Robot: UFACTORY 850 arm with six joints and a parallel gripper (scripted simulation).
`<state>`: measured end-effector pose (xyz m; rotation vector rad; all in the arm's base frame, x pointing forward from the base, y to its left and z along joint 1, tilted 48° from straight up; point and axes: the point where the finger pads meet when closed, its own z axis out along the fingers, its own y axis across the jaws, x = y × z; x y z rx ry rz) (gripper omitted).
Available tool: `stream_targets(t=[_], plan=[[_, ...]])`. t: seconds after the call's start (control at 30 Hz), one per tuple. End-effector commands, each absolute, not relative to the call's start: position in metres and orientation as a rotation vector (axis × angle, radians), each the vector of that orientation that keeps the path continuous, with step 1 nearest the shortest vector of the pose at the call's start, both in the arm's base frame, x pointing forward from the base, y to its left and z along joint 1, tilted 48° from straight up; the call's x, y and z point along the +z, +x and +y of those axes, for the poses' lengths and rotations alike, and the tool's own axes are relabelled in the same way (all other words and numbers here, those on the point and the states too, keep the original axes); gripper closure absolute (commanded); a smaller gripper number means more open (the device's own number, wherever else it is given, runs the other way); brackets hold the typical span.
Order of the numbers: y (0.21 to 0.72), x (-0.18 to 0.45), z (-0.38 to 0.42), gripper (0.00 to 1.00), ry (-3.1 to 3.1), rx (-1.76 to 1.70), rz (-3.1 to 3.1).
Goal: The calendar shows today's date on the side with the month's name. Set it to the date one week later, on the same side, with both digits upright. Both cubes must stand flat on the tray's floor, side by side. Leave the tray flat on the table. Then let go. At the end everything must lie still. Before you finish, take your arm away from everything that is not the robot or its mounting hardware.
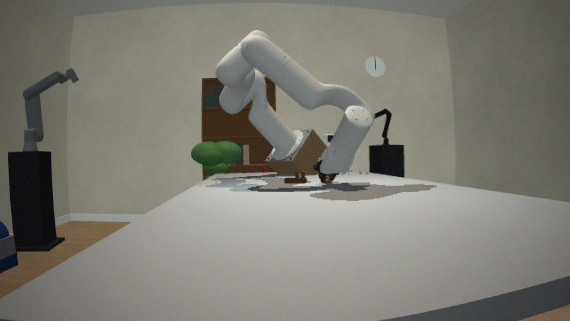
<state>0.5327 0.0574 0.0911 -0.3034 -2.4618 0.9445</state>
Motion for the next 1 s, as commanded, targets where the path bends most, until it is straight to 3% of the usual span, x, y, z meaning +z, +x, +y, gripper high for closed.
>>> stream_targets(t=[0.0, 0.33, 0.77, 0.9, 0.93, 0.97], plan=[[0.5330, 0.0916, 0.0580, 0.73, -0.303, 0.945, -2.463], [0.5330, 0.0916, 0.0580, 0.73, -0.303, 0.945, -2.463], [0.5330, 0.0916, 0.0580, 0.53, -0.303, 0.945, -2.463], [0.5330, 0.0916, 0.0580, 0.53, -0.303, 0.945, -2.463], [0.5330, 0.0916, 0.0580, 0.31, -0.303, 0.945, -2.463], [0.5330, 0.0916, 0.0580, 0.31, -0.303, 0.945, -2.463]])
